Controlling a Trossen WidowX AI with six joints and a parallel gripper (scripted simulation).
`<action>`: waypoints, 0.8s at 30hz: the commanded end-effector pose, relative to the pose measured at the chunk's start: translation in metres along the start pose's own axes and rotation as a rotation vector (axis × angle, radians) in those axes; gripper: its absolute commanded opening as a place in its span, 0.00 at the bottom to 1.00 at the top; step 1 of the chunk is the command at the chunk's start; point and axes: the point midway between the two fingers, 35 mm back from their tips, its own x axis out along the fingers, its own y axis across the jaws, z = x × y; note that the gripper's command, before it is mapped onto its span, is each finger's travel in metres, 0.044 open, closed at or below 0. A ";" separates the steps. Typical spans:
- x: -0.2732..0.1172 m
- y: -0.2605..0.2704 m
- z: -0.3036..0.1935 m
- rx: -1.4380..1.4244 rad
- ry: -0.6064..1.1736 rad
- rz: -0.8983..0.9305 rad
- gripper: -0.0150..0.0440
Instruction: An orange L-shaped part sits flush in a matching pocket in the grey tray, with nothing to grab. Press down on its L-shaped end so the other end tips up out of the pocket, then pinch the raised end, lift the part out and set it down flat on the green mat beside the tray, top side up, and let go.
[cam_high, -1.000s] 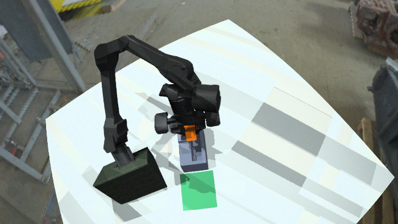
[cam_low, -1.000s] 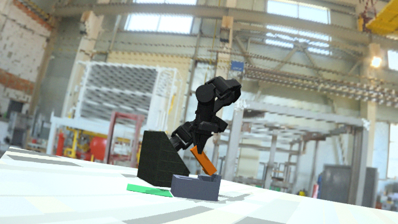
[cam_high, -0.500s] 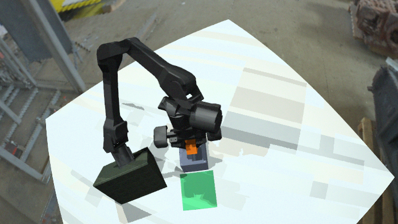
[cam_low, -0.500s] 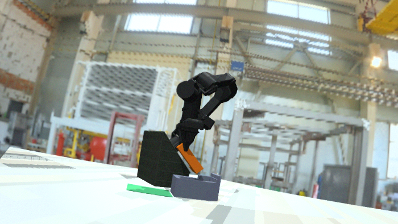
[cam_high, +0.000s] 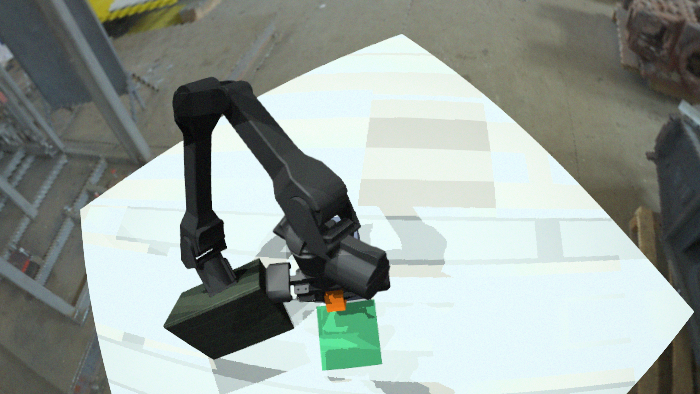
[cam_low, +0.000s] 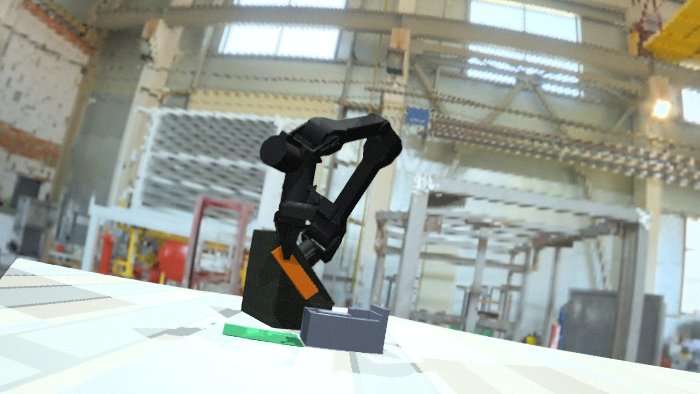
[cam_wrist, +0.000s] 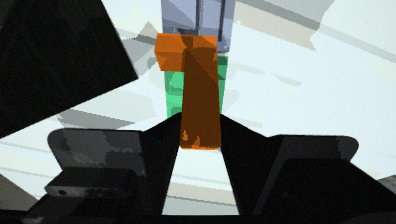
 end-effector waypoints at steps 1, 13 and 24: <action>-0.001 0.001 -0.018 -0.007 0.007 -0.002 0.25; 0.001 0.004 -0.044 -0.007 0.008 -0.002 0.25; 0.019 0.003 -0.045 -0.008 0.008 -0.002 0.25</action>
